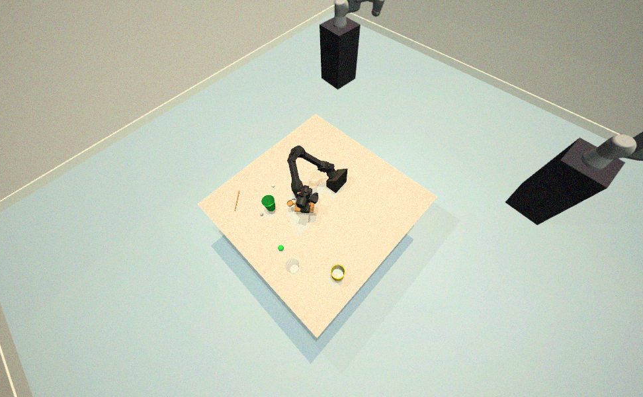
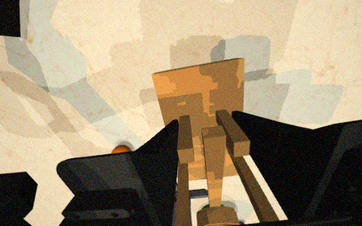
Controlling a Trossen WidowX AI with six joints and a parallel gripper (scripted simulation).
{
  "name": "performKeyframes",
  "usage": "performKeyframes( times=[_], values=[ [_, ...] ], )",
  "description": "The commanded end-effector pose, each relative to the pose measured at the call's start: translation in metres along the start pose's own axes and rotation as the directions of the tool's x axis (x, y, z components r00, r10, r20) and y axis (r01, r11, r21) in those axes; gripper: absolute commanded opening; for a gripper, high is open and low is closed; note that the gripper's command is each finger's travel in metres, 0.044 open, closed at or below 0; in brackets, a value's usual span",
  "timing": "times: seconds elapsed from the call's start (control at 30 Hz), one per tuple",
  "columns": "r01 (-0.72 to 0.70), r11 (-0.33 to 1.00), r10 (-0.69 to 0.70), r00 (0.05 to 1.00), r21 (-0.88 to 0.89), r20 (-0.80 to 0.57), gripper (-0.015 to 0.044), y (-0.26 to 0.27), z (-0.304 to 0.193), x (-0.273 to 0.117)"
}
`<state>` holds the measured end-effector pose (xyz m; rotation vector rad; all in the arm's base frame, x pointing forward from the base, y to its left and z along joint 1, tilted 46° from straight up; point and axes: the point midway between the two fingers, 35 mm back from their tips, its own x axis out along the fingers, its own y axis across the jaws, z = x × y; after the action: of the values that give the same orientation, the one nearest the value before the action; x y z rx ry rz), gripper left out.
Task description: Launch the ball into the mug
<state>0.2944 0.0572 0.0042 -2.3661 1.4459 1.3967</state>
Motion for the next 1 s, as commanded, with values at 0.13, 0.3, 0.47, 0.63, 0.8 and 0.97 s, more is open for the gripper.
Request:
performKeyframes(
  times=[0.13,0.3,0.47,0.63,0.8,0.97],
  values=[
    [0.028,0.987,-0.031,0.999,0.157,0.012,0.0000,-0.044,0.032,-0.019],
    [0.029,0.949,-0.038,0.999,0.312,0.022,0.0000,-0.085,0.084,-0.025],
    [0.020,0.886,-0.035,0.999,0.463,0.023,0.0000,-0.117,0.144,-0.026],
    [0.012,0.796,-0.027,1.000,0.605,0.015,0.0000,-0.139,0.209,-0.019],
    [0.011,0.742,-0.021,1.000,0.671,0.007,0.0000,-0.150,0.240,-0.012],
    [0.011,0.739,-0.021,1.000,0.674,0.007,0.0000,-0.152,0.239,-0.012]
  ],
)
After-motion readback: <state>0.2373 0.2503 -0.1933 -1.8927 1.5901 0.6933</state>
